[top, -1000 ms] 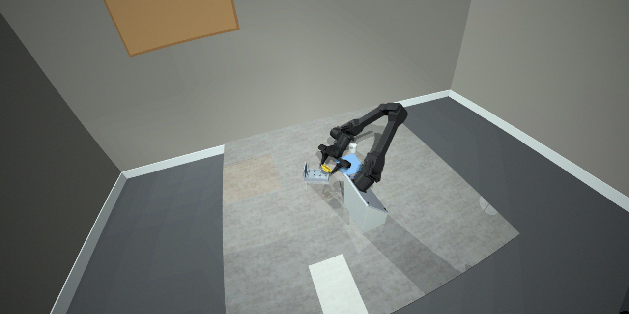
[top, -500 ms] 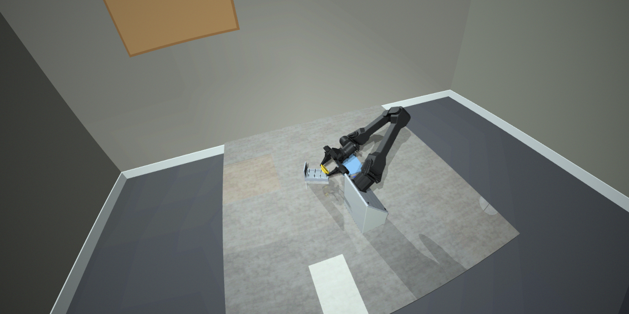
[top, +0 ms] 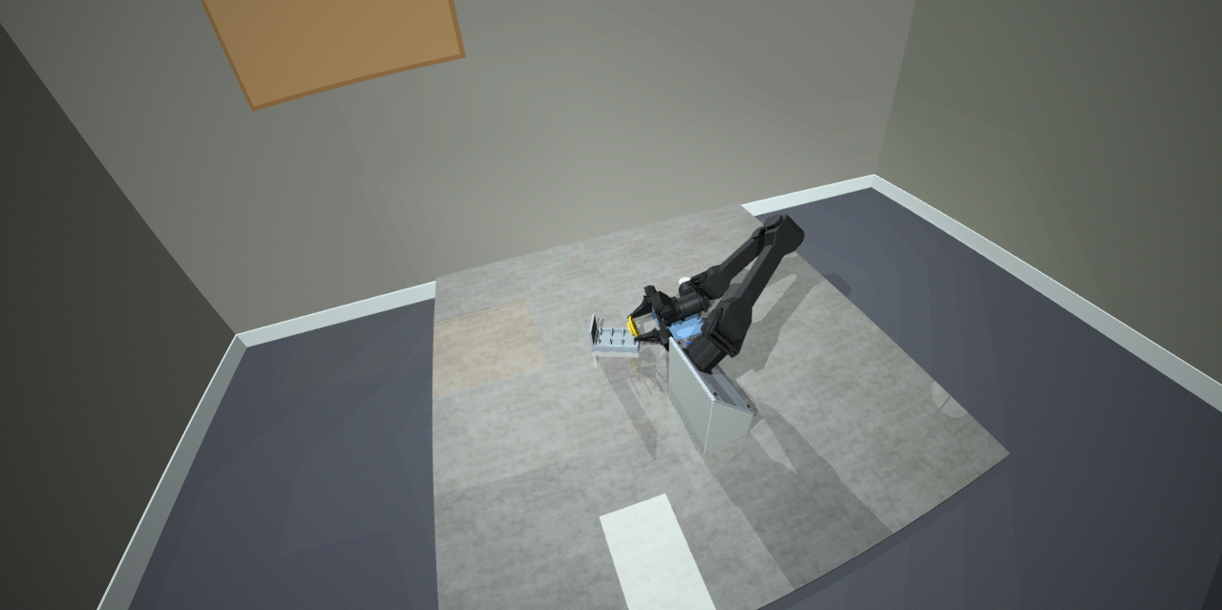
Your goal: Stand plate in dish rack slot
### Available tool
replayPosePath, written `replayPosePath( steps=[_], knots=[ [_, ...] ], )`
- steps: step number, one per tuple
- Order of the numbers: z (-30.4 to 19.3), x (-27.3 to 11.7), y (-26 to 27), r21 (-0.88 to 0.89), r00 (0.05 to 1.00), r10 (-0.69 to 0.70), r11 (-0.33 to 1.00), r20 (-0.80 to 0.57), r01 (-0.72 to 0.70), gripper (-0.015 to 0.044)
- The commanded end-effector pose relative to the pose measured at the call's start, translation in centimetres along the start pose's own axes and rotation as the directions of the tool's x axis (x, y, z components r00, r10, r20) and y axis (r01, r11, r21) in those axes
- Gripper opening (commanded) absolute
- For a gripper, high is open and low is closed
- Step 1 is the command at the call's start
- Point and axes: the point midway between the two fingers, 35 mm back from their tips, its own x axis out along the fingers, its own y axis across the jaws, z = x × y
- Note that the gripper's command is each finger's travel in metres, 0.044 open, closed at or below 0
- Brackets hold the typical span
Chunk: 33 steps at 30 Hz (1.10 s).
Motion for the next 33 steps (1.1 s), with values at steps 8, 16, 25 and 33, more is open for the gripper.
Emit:
replayPosePath(
  steps=[8,16,25,33],
  knots=[
    [-1.4,-1.2,-0.1,0.056,0.975,-0.214,0.976,0.054,0.211,0.0000],
    [-1.6,-1.5,-0.1,0.062,0.968,-0.245,0.968,0.057,0.242,0.0000],
    [-1.3,-0.2,-0.6,0.063,0.969,-0.241,0.969,0.051,0.238,0.0000],
    [-0.9,1.1,-1.0,0.054,0.968,-0.245,0.969,0.053,0.242,0.0000]
  ],
)
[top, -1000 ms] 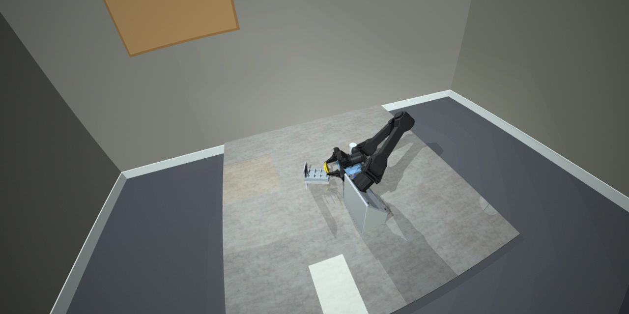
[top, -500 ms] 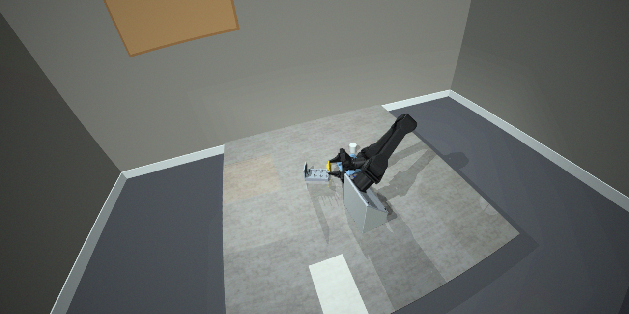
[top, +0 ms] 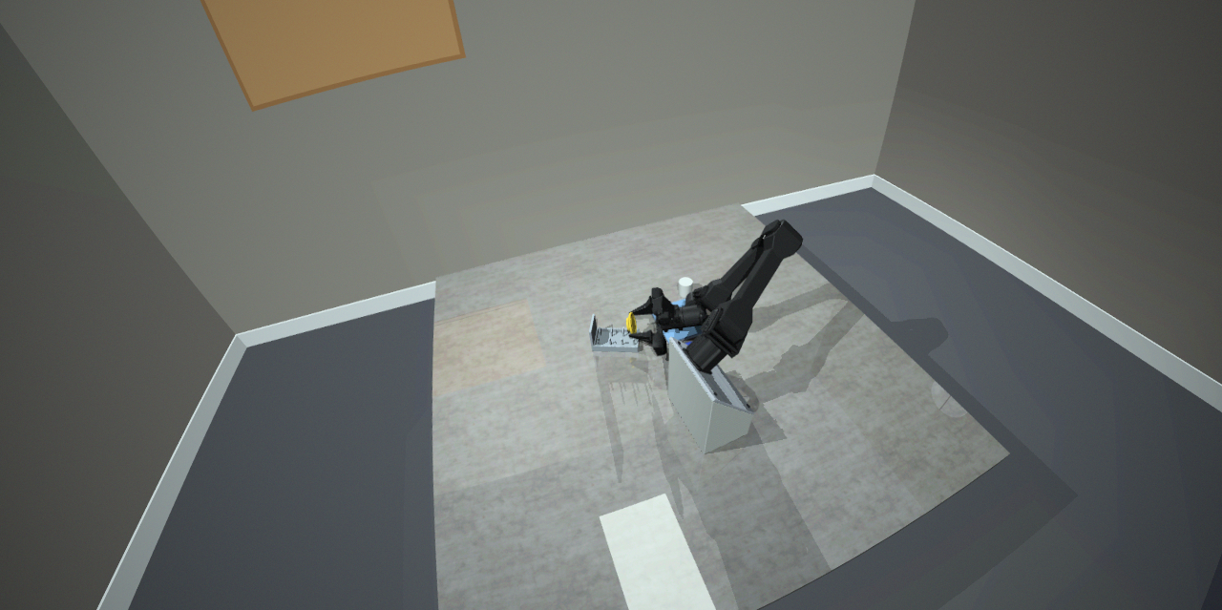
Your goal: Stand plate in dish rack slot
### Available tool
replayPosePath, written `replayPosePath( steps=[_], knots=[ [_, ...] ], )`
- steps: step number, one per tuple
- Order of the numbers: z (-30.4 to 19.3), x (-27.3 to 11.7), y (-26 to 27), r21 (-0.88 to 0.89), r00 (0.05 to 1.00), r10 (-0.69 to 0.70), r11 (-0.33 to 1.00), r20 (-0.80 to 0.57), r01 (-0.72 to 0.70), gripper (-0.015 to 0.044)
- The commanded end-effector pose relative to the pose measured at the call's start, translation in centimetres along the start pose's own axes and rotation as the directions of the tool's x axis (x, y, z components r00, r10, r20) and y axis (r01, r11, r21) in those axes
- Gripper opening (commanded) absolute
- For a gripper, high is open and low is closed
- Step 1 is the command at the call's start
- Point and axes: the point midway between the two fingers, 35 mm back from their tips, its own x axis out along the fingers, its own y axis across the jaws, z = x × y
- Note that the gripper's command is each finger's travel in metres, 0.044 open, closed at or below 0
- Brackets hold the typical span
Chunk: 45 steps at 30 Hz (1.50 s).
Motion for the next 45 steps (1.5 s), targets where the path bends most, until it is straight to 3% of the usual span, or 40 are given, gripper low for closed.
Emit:
replayPosePath(
  steps=[1,31,45],
  knots=[
    [0.2,0.5,0.3,0.006,1.000,0.006,1.000,0.003,-0.006,0.0000],
    [-1.2,2.3,1.4,0.004,1.000,0.010,1.000,0.003,-0.010,0.0000],
    [-1.2,2.3,1.3,-0.001,1.000,0.008,1.000,0.005,-0.008,0.0368]
  ],
)
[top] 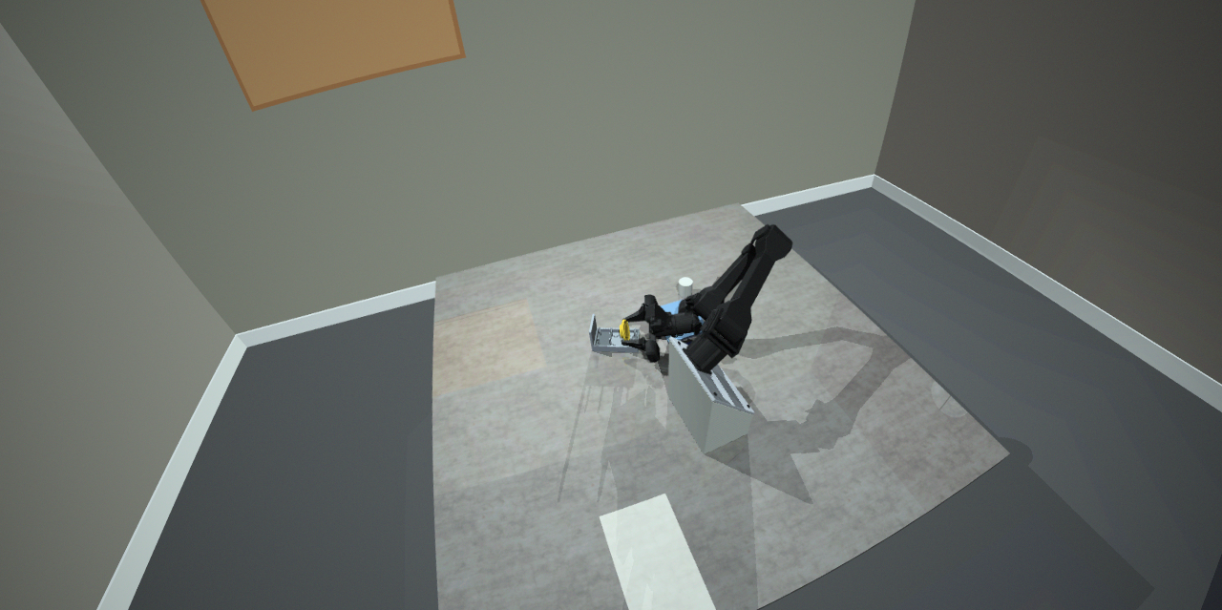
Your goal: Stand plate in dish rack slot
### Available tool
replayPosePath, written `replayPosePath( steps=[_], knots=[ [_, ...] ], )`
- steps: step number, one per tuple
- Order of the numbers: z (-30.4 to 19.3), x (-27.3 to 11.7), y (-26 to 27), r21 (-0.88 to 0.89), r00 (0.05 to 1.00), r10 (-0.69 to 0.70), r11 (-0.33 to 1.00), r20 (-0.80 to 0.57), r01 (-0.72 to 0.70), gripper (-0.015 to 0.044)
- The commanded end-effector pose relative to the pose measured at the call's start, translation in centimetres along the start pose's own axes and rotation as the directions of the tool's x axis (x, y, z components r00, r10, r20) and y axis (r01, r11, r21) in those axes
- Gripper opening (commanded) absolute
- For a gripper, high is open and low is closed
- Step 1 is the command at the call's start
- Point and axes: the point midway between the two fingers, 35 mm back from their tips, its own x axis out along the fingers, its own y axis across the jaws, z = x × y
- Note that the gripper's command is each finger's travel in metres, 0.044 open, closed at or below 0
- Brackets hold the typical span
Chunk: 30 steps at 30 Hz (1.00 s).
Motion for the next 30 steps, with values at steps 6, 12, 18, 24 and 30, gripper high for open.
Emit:
replayPosePath(
  steps=[6,12,18,24,30],
  knots=[
    [0.0,0.0,0.0,0.000,1.000,0.000,1.000,0.000,0.000,0.0400],
    [0.9,-0.2,-0.3,-0.017,0.999,0.033,0.999,-0.018,-0.033,0.0400],
    [3.5,-0.8,-1.7,-0.011,0.999,0.028,1.000,-0.018,-0.028,0.0400],
    [9.6,-2.2,-3.7,0.008,1.000,0.004,1.000,-0.002,-0.004,0.0400],
    [10.9,-2.4,-4.7,0.014,1.000,-0.004,1.000,0.006,0.004,0.0400]
  ],
)
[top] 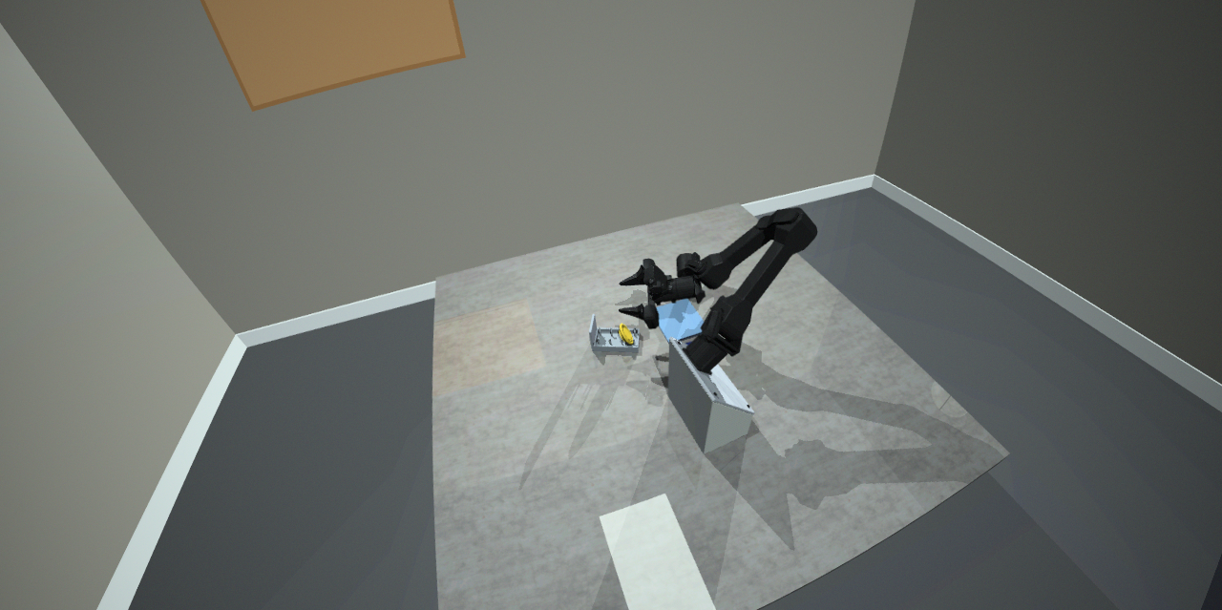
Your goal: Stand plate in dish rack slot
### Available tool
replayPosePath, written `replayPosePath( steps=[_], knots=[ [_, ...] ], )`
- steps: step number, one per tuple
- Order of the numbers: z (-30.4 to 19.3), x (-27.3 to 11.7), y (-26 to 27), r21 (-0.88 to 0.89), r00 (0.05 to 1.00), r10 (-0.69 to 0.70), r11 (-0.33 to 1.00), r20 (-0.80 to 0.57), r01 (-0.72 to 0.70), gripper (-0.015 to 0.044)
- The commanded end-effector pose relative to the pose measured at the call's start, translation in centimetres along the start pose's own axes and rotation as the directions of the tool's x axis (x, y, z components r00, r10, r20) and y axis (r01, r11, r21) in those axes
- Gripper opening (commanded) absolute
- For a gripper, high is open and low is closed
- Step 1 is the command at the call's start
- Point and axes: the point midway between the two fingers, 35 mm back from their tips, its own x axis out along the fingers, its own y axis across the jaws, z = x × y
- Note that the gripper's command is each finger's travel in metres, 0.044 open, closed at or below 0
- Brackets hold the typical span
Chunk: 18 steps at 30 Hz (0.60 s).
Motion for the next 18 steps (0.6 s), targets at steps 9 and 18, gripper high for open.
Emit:
replayPosePath(
  steps=[9,18],
  knots=[
    [0.3,0.3,0.7,0.237,0.989,0.122,0.966,-0.079,-0.100,0.0400],
    [0.7,0.3,1.8,0.474,0.949,0.259,0.868,-0.179,-0.148,0.0400]
  ],
)
